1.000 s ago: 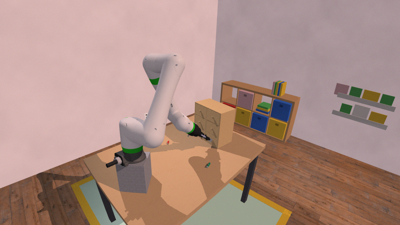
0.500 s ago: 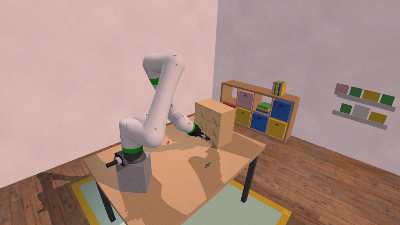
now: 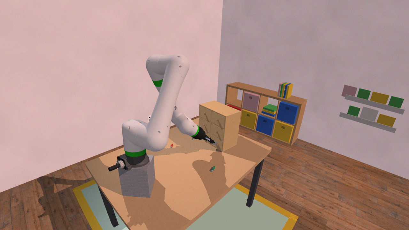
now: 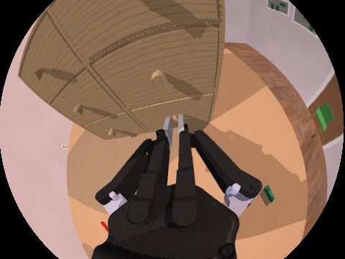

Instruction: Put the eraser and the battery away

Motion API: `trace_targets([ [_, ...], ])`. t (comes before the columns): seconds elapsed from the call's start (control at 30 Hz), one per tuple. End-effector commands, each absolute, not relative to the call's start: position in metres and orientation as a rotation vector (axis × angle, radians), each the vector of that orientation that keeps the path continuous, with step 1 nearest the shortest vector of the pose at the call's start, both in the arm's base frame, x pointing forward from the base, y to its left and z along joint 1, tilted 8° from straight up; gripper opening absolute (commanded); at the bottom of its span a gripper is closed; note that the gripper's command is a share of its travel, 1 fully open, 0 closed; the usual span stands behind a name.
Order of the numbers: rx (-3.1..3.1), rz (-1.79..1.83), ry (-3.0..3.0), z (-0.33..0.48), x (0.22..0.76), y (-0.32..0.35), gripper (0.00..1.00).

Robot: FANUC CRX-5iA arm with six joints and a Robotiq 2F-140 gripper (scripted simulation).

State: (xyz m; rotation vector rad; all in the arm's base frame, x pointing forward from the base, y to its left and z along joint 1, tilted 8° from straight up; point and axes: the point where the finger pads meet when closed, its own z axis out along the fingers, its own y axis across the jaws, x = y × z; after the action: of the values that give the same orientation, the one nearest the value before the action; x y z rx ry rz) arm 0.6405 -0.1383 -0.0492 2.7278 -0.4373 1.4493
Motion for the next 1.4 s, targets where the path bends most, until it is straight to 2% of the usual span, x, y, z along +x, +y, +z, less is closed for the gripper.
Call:
trace_targets([
  [0.0,2.728,1.449,-0.437,-0.049,0.640,-0.138,0.08],
  [1.37,2.728,1.449,-0.437,-0.053,0.600,-0.127,0.08],
])
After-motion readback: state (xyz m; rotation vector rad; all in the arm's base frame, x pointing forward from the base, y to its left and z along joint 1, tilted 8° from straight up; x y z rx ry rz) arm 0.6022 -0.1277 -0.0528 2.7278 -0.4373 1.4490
